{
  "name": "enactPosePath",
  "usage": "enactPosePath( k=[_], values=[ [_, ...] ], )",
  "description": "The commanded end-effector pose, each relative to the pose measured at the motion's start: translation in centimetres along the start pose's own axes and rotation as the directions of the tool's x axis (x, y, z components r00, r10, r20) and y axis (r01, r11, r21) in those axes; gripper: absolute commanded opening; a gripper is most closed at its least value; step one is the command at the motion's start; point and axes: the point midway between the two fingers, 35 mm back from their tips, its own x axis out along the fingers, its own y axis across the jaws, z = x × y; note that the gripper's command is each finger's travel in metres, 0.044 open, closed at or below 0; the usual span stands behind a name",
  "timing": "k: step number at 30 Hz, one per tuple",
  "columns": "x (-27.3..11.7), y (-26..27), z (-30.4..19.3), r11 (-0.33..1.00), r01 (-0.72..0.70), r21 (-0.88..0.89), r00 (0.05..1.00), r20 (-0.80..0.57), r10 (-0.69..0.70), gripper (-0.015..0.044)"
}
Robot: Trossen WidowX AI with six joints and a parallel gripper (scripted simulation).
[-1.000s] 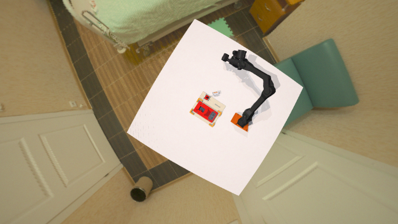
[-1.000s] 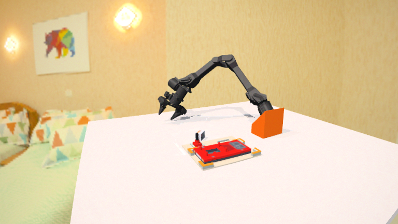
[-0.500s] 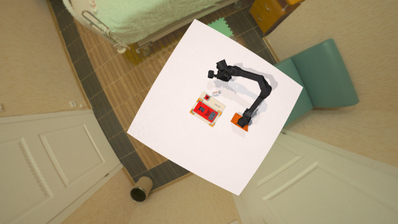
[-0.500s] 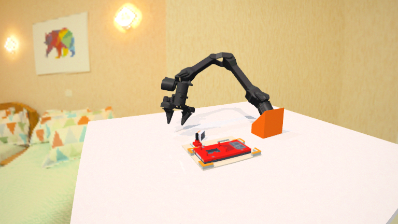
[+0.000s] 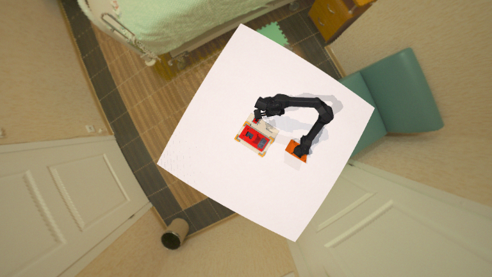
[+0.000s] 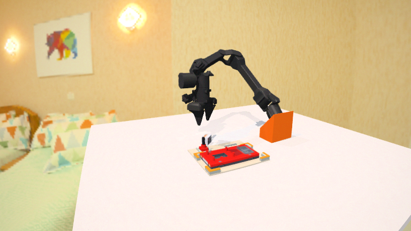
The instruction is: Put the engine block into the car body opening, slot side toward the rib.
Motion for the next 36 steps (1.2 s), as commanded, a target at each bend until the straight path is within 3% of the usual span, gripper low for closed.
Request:
enactPosePath(
  k=[1,5,9,36],
  values=[
    [-0.4,-0.4,-1.1,0.998,0.047,-0.036,0.999,0.016,-0.046,0.044],
    [-0.1,-0.4,-1.1,0.998,0.046,-0.037,0.999,0.016,-0.046,0.044],
    [3.1,-0.6,-1.0,0.998,0.047,-0.036,0.999,0.017,-0.047,0.044],
    [7.3,-0.8,-0.9,0.998,0.048,-0.036,0.999,0.018,-0.047,0.044]
  ],
)
